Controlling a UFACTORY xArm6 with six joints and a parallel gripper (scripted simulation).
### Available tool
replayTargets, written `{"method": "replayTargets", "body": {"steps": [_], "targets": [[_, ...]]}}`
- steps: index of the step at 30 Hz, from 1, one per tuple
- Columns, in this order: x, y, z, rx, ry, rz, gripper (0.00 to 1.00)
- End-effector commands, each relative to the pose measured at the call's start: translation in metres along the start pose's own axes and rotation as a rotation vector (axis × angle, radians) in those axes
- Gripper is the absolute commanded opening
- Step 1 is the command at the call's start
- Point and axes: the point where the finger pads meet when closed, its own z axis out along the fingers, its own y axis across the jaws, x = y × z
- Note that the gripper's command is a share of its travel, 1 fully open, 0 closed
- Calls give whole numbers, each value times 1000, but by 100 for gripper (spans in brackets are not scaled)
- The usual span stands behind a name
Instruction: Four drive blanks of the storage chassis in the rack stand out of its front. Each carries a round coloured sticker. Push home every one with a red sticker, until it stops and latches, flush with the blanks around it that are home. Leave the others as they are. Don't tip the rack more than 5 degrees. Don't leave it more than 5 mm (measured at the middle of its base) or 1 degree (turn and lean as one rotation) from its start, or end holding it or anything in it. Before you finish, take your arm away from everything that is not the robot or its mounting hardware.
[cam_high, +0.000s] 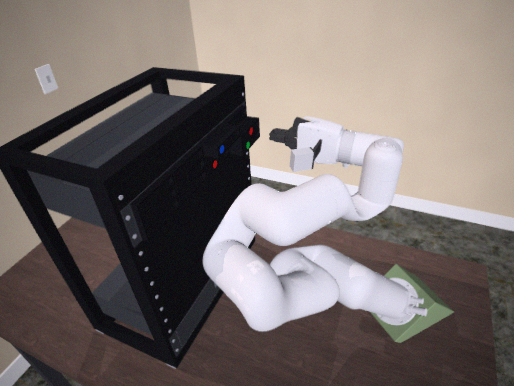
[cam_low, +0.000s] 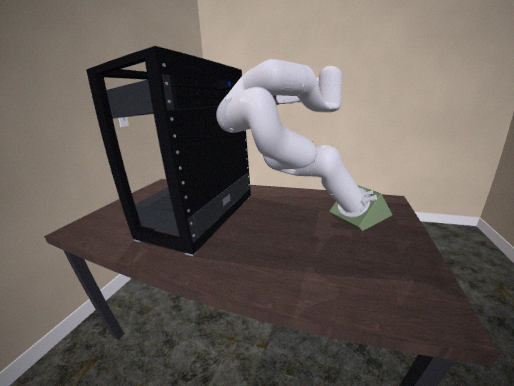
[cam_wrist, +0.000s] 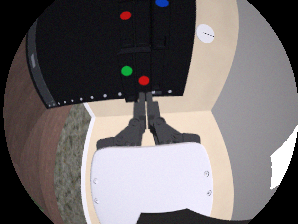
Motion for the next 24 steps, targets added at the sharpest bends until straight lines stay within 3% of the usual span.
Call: {"method": "replayTargets", "body": {"steps": [1, 10, 24], "targets": [[0, 1, 19, 1, 1, -2, 0], [0, 1, 47, 1, 1, -3, 0], [0, 1, 48, 1, 1, -2, 0]]}}
